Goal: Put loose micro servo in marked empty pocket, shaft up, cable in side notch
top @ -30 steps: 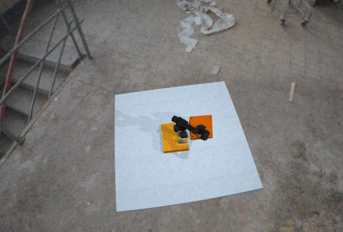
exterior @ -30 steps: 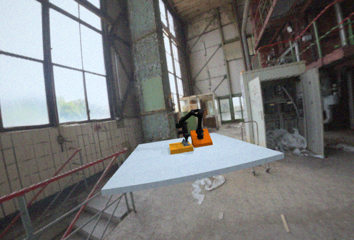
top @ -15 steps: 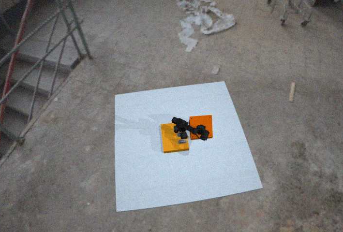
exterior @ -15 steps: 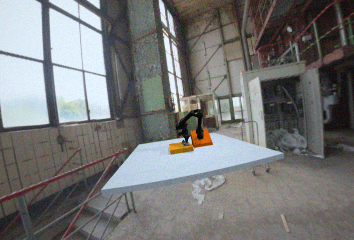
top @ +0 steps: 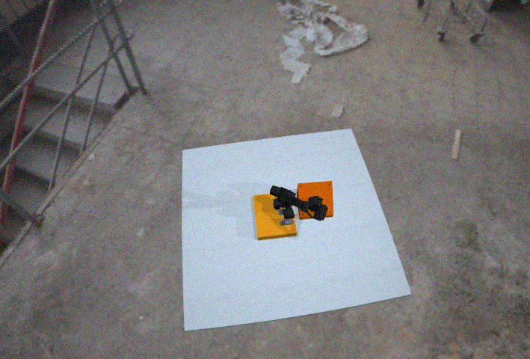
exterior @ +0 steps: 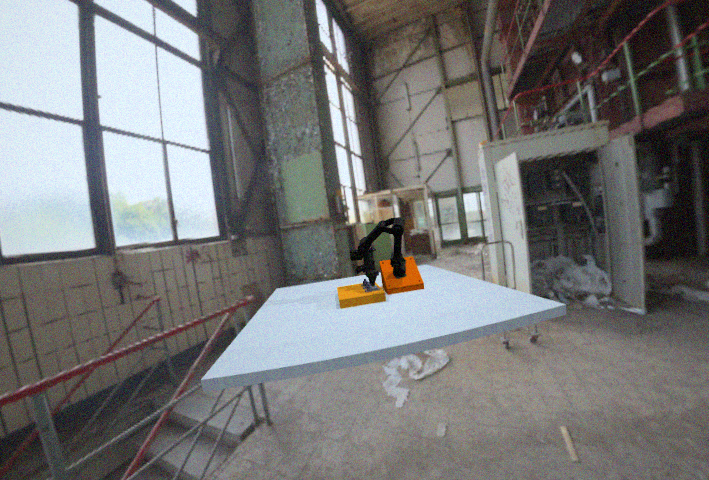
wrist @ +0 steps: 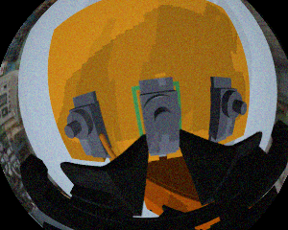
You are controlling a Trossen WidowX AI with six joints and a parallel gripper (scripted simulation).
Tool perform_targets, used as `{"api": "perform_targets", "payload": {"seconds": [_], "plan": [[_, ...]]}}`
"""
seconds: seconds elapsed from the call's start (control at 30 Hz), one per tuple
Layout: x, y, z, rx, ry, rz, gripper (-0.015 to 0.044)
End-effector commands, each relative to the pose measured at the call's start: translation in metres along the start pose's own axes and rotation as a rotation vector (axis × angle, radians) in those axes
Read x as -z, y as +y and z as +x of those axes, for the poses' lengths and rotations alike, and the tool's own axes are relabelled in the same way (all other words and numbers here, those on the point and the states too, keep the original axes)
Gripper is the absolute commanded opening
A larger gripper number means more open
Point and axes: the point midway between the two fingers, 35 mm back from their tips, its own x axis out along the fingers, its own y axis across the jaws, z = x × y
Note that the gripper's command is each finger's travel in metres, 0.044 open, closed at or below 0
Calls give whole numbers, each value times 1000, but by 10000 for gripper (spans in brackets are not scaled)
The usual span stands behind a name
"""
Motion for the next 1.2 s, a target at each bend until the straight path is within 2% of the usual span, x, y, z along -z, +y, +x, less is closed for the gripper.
{"api": "perform_targets", "payload": {"seconds": [0.0,0.07,0.27,0.43,0.57,0.77,0.97,1.07,1.17], "plan": [[0,0,0,-2,-2,2,158],[0,0,0,-2,-2,2,187],[3,0,-31,0,-2,2,187],[5,0,-35,-1,-2,2,187],[-9,0,-41,-5,-1,8,292],[-61,-1,-73,-1,-3,4,440],[-107,0,-99,1,-6,-1,440],[-108,0,-102,1,-6,-2,440],[-104,1,-122,3,-8,-6,440]]}}
